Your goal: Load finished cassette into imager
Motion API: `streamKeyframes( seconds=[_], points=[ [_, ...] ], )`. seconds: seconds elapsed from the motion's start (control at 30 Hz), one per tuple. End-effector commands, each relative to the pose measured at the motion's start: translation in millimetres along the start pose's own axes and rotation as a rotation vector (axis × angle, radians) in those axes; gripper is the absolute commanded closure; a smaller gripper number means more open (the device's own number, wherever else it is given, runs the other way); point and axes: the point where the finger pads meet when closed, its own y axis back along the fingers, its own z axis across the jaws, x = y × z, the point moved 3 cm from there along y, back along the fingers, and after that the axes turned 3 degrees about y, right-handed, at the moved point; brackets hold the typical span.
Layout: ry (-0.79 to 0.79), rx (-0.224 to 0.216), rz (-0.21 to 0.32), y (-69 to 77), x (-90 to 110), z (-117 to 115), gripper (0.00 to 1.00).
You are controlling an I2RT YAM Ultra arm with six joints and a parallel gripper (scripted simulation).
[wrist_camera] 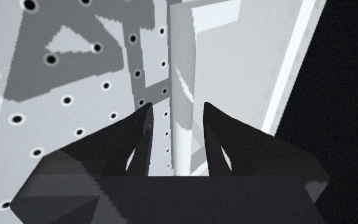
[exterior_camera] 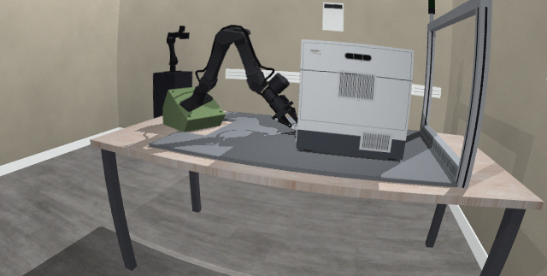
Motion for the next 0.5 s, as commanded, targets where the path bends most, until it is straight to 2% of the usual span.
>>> streamKeyframes(
  seconds=[0.0, 0.3, 0.33, 0.47],
  points=[
    [-0.003, 0.017, -0.007, 2.3, -1, -6, 0.65],
    [-0.003, 0.017, -0.007, 2.3, -1, -6, 0.65],
    [0.002, 0.004, -0.021, 8.4, -3, 0, 0.65],
    [0.002, 0.006, -0.027, 14.2, -6, -1, 0.65]
  ],
)
